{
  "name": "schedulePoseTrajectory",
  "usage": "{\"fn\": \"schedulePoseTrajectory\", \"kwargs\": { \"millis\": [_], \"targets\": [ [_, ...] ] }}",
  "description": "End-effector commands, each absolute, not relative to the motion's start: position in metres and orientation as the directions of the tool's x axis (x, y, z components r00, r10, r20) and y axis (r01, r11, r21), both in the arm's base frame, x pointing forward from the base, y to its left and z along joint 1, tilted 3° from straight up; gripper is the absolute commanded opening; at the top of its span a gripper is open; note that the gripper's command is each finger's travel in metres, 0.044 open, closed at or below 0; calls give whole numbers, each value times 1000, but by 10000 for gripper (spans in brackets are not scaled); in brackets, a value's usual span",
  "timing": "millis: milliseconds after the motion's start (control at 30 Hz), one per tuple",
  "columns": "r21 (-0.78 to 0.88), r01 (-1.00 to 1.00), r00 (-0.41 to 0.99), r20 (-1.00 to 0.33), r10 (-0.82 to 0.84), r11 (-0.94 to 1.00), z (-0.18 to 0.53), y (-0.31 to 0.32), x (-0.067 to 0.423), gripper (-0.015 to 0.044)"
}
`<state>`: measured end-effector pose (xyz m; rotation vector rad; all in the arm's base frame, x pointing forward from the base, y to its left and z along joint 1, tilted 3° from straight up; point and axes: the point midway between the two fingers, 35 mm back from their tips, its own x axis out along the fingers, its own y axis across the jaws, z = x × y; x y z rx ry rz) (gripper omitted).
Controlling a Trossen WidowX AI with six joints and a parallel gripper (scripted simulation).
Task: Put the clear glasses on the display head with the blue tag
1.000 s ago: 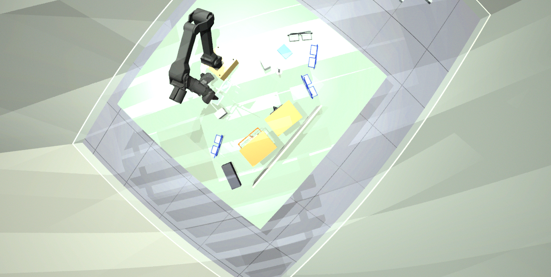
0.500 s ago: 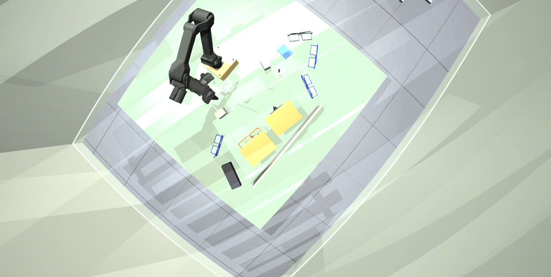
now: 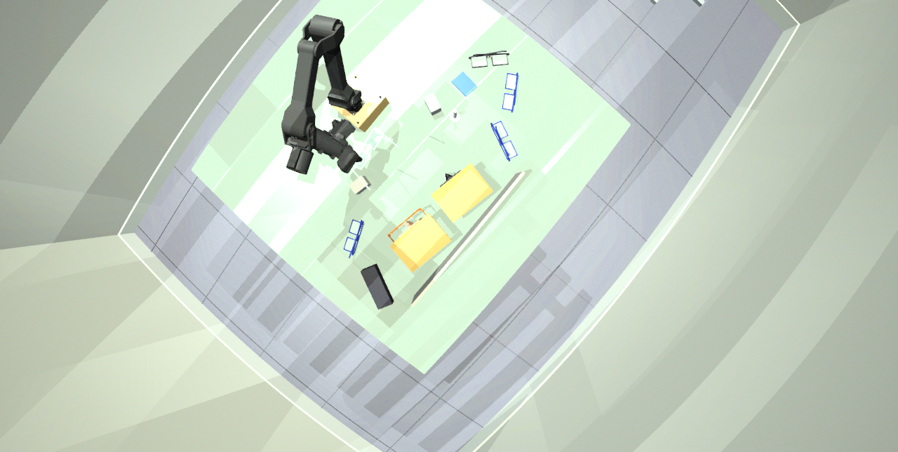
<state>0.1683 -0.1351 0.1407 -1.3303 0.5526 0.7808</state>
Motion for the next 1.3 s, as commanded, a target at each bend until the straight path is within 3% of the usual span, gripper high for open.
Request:
{"fn": "schedulePoseTrajectory", "kwargs": {
  "millis": [0, 633, 1267],
  "targets": [
    [-604, -794, 604, -771, 203, 69, 139, -132, 175, 0],
    [-371, -920, 391, -876, 282, 124, 119, -96, 204, 0],
    [-157, -976, 190, -950, 246, 150, 102, -54, 226, 0]
  ]
}}
